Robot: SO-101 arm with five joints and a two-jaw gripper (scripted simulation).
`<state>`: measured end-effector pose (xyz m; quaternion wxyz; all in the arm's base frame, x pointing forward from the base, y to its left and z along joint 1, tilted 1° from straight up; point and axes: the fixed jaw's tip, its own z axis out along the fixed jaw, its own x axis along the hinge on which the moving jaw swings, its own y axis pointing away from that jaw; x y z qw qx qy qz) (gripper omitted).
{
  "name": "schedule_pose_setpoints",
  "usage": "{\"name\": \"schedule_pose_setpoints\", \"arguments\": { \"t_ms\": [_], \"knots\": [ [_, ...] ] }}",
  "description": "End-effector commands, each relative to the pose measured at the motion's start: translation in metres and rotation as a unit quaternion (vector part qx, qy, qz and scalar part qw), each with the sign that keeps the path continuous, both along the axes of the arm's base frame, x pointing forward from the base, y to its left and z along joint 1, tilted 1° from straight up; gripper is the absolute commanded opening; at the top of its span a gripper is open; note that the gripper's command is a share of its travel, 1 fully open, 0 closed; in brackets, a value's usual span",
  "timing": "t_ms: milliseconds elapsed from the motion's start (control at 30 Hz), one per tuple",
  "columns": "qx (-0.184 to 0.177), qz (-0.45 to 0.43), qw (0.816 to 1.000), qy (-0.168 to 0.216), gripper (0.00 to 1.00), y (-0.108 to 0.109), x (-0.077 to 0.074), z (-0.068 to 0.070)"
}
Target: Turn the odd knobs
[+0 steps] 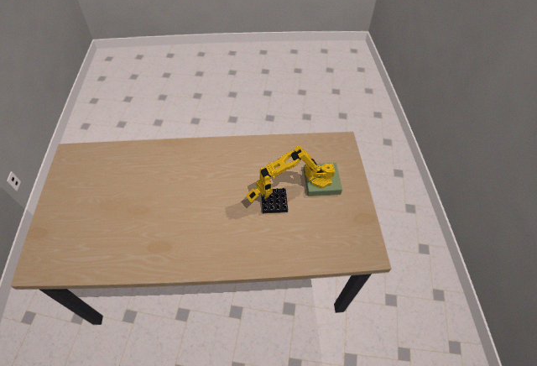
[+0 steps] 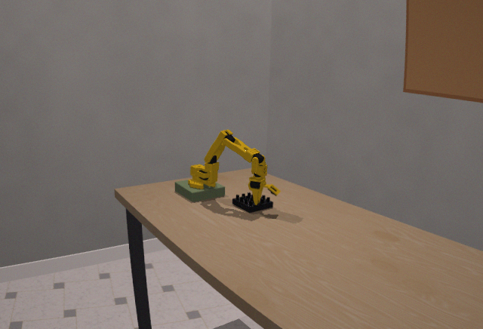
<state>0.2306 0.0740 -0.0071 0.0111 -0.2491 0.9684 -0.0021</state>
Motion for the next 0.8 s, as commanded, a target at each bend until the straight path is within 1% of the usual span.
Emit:
{"name": "schedule_pose_setpoints", "arguments": {
  "t_ms": [0,767],
  "knots": [
    [0.001,-0.006,1.000,0.005,0.02,-0.0009,-0.0024,0.0001],
    [0.001,-0.006,1.000,0.005,0.08,-0.0019,-0.0039,0.0001]
  ]
}}
